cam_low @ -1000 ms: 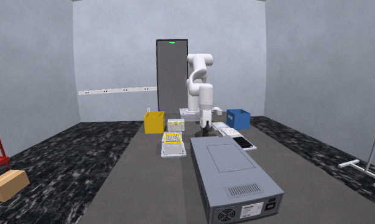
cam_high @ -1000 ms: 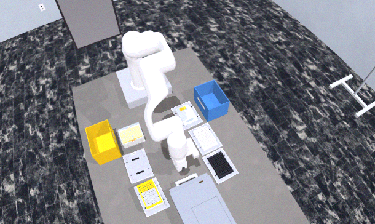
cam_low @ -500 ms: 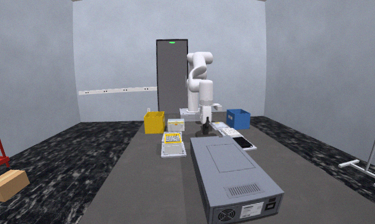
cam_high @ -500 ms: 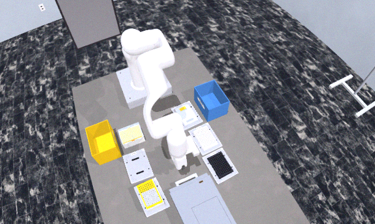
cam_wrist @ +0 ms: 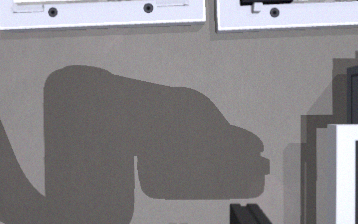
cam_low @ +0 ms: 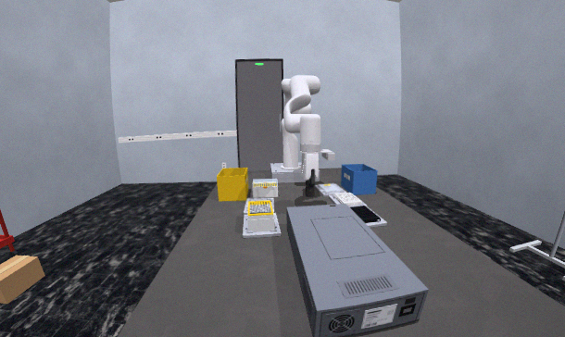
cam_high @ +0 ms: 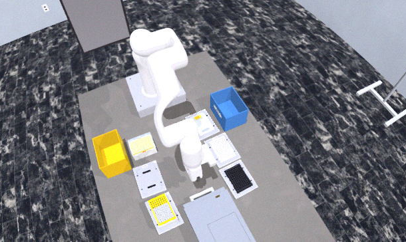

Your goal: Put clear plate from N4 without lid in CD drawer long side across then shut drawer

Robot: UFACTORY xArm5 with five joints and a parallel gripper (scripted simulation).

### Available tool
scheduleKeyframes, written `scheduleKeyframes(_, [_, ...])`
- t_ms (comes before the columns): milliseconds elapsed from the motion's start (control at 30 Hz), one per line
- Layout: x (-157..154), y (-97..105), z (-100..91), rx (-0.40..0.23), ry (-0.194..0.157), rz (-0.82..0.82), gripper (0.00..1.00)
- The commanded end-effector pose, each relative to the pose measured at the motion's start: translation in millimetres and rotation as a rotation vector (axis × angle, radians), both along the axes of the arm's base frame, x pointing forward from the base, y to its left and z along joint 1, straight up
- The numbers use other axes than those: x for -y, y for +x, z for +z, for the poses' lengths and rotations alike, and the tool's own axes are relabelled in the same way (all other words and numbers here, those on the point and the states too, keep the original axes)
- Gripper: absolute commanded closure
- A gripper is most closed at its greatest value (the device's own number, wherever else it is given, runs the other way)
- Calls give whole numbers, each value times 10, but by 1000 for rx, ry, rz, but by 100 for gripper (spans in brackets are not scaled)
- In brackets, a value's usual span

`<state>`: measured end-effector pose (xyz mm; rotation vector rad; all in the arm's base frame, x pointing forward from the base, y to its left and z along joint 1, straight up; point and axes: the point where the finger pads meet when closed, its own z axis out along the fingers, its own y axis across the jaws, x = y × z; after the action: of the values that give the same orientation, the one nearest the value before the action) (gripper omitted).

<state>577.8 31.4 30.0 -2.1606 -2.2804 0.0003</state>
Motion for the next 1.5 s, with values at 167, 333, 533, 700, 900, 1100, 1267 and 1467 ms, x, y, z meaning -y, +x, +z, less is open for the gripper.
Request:
scheduleKeyframes(167, [-1, 15, 156, 5, 0, 0, 100])
scheduleKeyframes(333, [-1, 15, 240, 5, 0, 0, 100])
scheduleKeyframes(533, [-1, 14, 306, 5, 0, 0, 100])
scheduleKeyframes(700, [0, 14, 390, 5, 0, 0, 100])
scheduleKeyframes(900, [0, 14, 490, 5, 0, 0, 100])
scheduleKeyframes(1100, [0, 14, 556, 5, 0, 0, 100])
scheduleKeyframes(1267, [0, 14, 640, 5, 0, 0, 100])
scheduleKeyframes(1467, [0, 14, 640, 5, 0, 0, 100])
